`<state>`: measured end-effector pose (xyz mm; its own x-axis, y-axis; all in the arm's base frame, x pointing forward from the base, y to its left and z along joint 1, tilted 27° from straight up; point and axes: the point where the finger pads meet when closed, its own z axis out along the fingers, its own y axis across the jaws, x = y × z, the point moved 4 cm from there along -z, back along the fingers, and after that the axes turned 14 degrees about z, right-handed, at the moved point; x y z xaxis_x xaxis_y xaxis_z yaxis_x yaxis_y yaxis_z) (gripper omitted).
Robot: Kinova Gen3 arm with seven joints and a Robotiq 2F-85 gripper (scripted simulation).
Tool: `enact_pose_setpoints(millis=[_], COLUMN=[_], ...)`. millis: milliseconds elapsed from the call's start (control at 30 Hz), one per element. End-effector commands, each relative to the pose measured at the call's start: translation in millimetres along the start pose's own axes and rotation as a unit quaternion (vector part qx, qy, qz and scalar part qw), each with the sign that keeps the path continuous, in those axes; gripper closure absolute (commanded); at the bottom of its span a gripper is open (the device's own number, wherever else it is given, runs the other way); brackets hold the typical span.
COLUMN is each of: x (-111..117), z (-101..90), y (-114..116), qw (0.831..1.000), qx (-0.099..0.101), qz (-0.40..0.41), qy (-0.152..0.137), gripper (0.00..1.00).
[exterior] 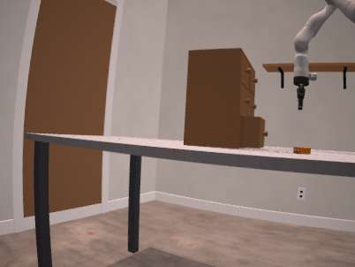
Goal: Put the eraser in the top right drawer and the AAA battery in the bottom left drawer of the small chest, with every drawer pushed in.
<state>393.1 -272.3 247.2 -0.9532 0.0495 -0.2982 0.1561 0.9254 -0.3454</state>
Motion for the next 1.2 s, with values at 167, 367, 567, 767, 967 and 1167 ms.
enact_pose_setpoints(millis=[167,367,567,767,967,1167], x=[-7.7,-6.4,-6.4,-6.4,-6.4,-6.4], z=[-2.7,-2.9,-2.9,-2.9,-2.9,-2.9], y=[3.5,4.1,4.1,4.1,4.1,4.1], qw=[1.000,1.000,1.000,1.000,1.000,1.000], qx=[0.003,0.003,0.003,0.003,0.003,0.003], qz=[-0.003,-0.004,-0.004,-0.004,-0.004,-0.004], qy=[0.006,0.008,0.008,0.008,0.008,0.008], gripper=[0.00,0.00,0.00,0.00,0.00,0.00])
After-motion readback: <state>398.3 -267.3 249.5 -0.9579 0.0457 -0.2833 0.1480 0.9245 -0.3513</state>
